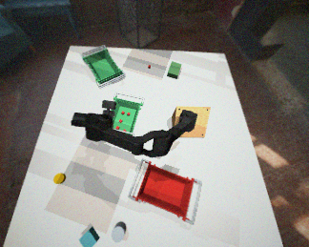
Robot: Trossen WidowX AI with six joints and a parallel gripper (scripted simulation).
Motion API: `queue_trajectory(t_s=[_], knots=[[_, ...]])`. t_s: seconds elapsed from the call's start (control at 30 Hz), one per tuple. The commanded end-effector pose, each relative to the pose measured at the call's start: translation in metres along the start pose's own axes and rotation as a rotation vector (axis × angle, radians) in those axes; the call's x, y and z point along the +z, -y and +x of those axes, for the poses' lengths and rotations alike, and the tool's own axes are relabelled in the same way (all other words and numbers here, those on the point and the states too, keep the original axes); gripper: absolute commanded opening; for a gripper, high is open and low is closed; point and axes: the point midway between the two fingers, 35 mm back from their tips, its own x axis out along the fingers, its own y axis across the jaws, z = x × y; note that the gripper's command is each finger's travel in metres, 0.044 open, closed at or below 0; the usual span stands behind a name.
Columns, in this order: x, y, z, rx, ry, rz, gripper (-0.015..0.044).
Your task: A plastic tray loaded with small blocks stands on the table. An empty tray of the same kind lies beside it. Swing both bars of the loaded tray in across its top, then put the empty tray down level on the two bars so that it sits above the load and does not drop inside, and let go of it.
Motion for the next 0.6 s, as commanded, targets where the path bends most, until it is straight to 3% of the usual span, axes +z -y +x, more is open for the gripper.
queue_trajectory(t_s=[0.0,0.27,0.57], knots=[[-0.011,0.059,0.031,0.103,-0.086,0.023,0.0089],[-0.061,0.173,0.083,0.419,-0.093,0.088,0.0089],[-0.067,0.181,0.088,0.452,-0.081,0.096,0.0089]])
